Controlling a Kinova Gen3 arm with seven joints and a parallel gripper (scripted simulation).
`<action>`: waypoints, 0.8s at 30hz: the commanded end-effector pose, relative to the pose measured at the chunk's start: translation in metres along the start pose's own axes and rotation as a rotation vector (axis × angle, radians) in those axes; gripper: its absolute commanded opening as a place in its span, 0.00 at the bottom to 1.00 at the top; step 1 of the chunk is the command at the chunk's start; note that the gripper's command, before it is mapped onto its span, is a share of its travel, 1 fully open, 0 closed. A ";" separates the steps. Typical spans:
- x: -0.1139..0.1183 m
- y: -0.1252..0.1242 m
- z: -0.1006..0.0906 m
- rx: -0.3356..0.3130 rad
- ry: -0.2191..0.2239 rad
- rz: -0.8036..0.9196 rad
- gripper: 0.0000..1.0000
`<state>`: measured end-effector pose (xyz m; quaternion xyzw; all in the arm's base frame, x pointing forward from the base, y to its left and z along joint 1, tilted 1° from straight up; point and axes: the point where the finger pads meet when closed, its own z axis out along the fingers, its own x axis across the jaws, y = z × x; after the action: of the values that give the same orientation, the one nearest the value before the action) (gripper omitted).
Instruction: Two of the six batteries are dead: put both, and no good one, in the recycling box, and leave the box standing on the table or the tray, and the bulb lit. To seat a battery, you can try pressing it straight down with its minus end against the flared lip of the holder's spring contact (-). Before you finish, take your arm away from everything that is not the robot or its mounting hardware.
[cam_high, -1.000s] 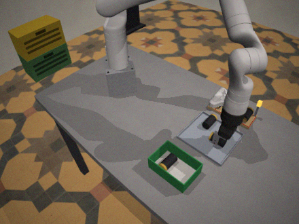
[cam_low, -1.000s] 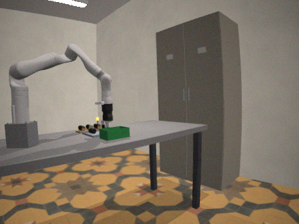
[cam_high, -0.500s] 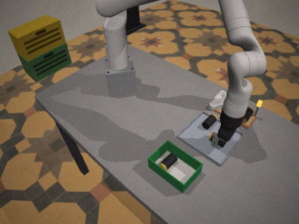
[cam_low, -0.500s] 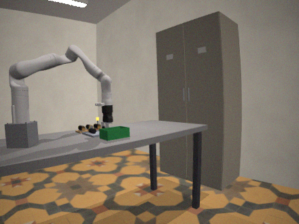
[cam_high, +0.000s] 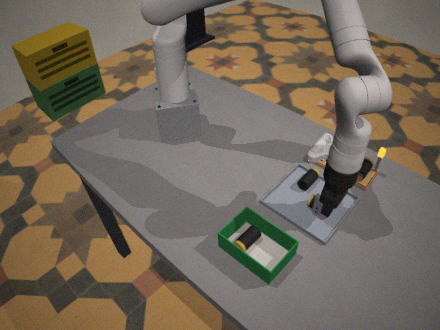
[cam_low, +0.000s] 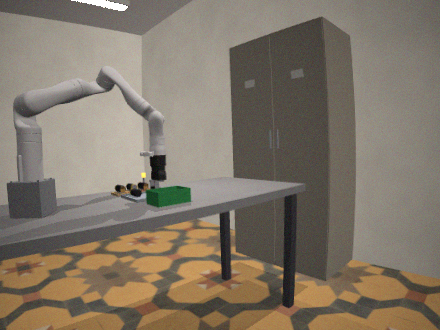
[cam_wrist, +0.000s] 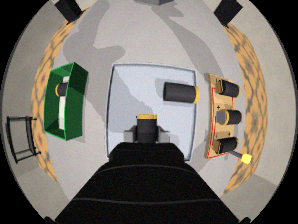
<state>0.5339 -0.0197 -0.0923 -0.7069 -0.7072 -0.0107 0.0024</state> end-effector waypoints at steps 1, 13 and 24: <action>0.000 0.001 -0.001 -0.002 0.000 0.000 0.57; 0.000 0.001 -0.001 -0.002 0.000 0.000 0.57; 0.000 0.001 -0.012 -0.002 0.000 0.000 0.57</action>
<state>0.5314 -0.0206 -0.0887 -0.7071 -0.7070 -0.0079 0.0044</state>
